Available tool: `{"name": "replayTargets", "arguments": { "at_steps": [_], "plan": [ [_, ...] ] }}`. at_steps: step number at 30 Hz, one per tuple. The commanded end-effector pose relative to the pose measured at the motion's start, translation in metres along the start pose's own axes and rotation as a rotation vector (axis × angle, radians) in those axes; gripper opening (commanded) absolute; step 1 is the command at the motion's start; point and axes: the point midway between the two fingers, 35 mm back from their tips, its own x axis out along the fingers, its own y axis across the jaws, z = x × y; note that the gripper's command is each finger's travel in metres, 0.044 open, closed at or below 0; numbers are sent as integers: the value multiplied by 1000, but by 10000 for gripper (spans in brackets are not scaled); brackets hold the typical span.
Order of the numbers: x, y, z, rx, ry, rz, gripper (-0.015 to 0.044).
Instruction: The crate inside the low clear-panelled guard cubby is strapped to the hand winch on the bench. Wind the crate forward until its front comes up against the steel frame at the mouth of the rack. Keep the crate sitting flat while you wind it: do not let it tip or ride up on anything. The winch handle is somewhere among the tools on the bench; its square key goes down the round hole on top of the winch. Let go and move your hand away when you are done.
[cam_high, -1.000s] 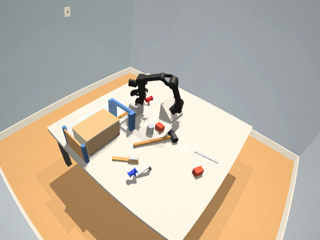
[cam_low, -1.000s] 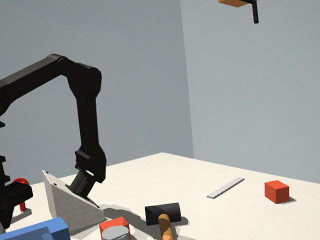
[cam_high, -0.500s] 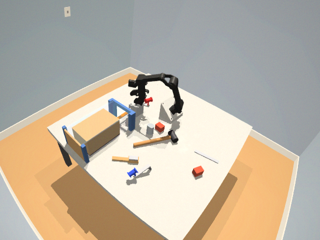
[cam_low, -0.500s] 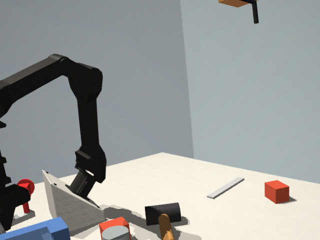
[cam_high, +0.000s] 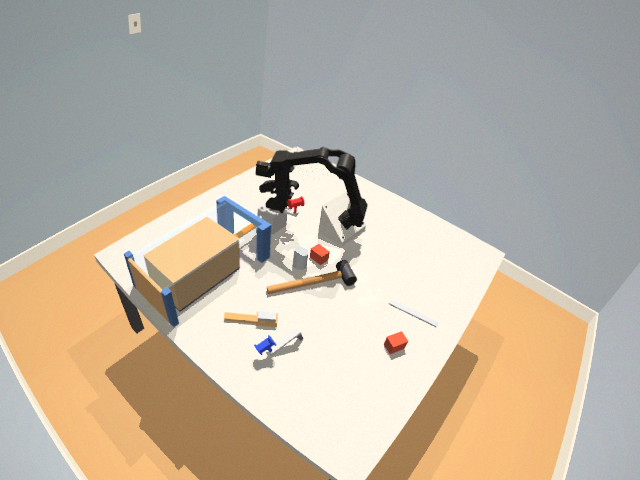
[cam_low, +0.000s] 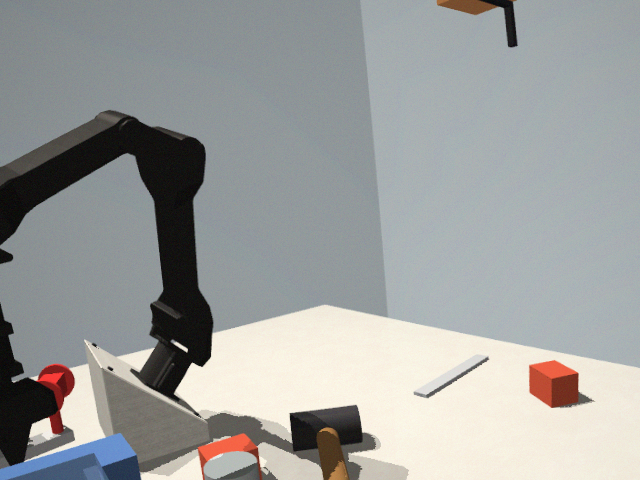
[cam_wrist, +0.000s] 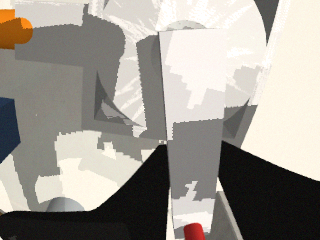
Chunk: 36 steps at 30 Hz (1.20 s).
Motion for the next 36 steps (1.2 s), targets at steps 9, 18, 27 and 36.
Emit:
{"name": "replayTargets", "arguments": {
  "at_steps": [9,18,27,36],
  "plan": [
    [6,-2,1,-38,-2,0,0],
    [9,0,1,6,-1,4,0],
    [9,2,1,51,1,7,0],
    [10,1,0,47,1,7,0]
  ]
}}
